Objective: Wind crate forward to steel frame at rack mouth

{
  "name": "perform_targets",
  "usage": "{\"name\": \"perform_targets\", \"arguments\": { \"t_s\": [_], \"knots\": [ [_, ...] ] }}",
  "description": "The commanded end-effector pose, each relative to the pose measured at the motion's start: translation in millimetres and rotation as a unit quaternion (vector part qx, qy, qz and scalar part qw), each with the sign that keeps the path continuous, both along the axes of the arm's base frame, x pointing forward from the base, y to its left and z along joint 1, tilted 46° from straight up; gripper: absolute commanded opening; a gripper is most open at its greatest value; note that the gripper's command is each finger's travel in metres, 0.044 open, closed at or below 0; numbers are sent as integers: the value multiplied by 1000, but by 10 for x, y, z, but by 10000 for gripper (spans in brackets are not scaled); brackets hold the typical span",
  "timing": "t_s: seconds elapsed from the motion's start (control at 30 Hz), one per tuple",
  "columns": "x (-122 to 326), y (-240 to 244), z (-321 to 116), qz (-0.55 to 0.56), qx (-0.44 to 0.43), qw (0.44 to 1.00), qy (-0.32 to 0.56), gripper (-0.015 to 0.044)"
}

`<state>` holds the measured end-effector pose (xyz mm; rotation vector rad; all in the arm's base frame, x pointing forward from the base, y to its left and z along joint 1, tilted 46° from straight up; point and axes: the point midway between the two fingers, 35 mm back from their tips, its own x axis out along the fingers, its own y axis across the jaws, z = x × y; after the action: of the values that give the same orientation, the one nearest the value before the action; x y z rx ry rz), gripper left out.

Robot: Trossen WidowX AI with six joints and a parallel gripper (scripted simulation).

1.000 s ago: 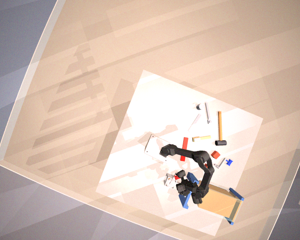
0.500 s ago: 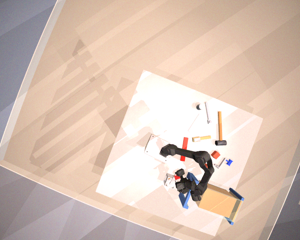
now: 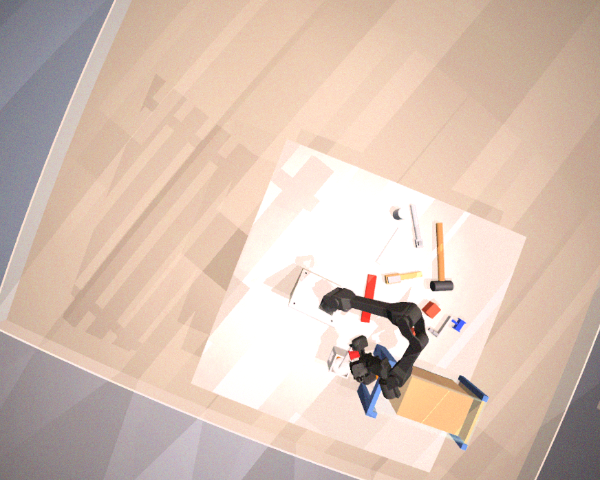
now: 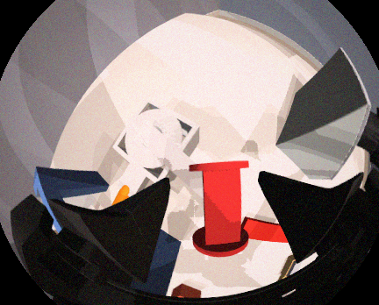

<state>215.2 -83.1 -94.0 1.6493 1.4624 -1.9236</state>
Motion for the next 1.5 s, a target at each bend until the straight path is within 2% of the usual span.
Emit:
{"name": "perform_targets", "arguments": {
  "t_s": [0.0, 0.33, 0.43, 1.47],
  "knots": [
    [2, -2, 4, 0, 0, 1000, 0, 282],
    [2, -2, 4, 0, 0, 1000, 0, 20],
    [2, -2, 4, 0, 0, 1000, 0, 0],
    [-122, 16, -23, -3, 1, 1000, 1, 0]
  ]
}}
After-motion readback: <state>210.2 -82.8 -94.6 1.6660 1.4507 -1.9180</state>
